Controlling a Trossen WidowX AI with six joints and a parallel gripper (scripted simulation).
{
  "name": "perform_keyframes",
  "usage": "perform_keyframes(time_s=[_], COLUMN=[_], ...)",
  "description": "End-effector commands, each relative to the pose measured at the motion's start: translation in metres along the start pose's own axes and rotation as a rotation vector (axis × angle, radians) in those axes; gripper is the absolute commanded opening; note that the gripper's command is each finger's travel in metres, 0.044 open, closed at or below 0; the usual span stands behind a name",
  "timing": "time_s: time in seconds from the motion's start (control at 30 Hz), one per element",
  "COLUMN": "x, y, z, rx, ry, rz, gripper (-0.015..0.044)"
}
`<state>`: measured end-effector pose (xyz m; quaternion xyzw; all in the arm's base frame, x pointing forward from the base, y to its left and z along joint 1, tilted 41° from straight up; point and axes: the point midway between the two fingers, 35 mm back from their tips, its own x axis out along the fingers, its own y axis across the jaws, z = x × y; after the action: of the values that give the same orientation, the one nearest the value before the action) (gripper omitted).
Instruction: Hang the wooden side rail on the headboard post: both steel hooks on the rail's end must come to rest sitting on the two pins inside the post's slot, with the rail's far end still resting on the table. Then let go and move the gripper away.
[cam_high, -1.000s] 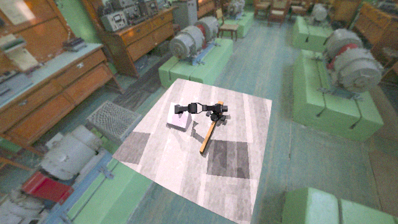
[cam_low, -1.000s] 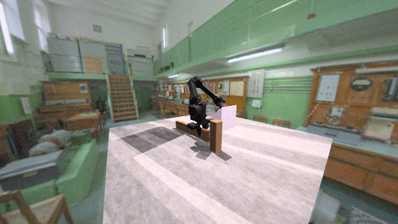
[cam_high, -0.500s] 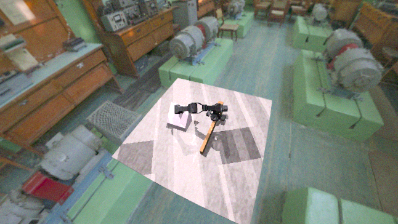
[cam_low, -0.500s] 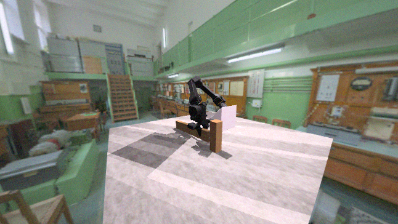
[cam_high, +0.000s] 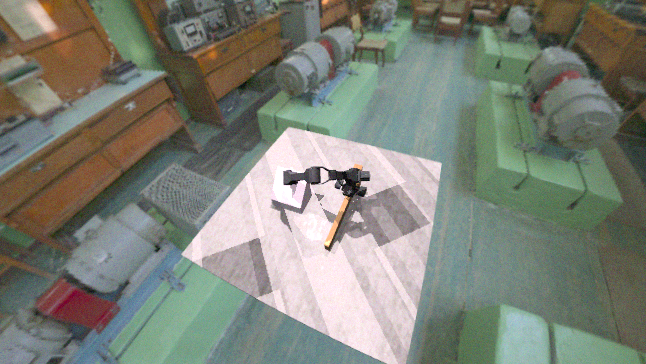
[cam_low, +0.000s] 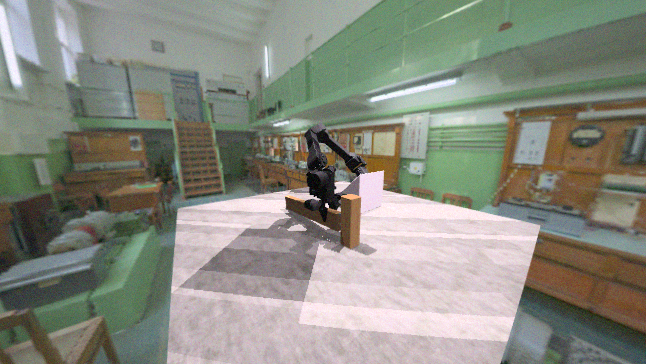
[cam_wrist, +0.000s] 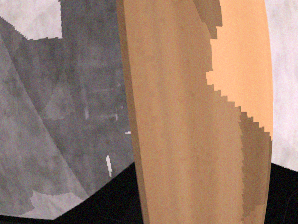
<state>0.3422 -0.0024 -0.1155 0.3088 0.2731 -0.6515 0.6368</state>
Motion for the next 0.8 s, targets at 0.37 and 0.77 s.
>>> perform_keyframes(time_s=[0.37, 0.77], x=[-0.0051, -0.0055], y=[0.0024, 0.0021], z=[-0.0065, -0.0078], rx=[-0.003, -0.003], ry=[0.007, 0.007], rz=[0.014, 0.014], gripper=[0.0000, 0.0000])
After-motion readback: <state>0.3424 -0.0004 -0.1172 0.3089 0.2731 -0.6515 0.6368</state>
